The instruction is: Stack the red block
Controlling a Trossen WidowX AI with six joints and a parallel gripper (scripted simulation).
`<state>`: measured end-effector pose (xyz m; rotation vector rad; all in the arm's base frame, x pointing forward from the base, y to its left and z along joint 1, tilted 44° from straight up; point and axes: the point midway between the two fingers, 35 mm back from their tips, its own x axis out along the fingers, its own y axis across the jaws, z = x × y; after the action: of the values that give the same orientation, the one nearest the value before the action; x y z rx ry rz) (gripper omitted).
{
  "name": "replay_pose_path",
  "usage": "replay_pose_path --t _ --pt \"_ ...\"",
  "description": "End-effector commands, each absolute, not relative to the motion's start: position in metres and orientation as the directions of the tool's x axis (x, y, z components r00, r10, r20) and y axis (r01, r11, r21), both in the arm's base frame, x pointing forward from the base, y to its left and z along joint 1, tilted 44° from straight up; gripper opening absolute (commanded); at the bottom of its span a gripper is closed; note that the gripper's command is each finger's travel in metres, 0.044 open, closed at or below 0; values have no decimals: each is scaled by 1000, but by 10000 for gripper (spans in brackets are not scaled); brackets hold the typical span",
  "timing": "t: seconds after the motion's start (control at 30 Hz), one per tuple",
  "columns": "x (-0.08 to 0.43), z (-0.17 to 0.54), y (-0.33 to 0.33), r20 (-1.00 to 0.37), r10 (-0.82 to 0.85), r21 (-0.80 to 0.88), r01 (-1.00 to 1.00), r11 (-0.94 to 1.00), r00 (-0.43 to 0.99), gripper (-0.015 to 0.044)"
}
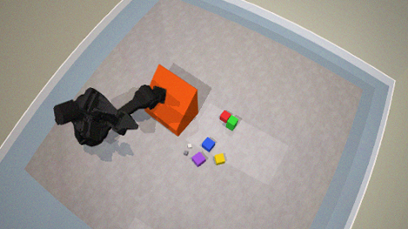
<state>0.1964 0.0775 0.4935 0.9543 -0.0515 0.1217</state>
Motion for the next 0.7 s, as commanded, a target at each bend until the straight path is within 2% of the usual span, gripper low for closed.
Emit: replay_pose_path --t 0.0,0.37,0.67 --pt "225 464 107 -1 68 733 -46 679 998 440" --pt "293 371 153 -256 -9 504 142 852 967 440" --pt "333 277 160 -463 -127 252 267 930 877 440"
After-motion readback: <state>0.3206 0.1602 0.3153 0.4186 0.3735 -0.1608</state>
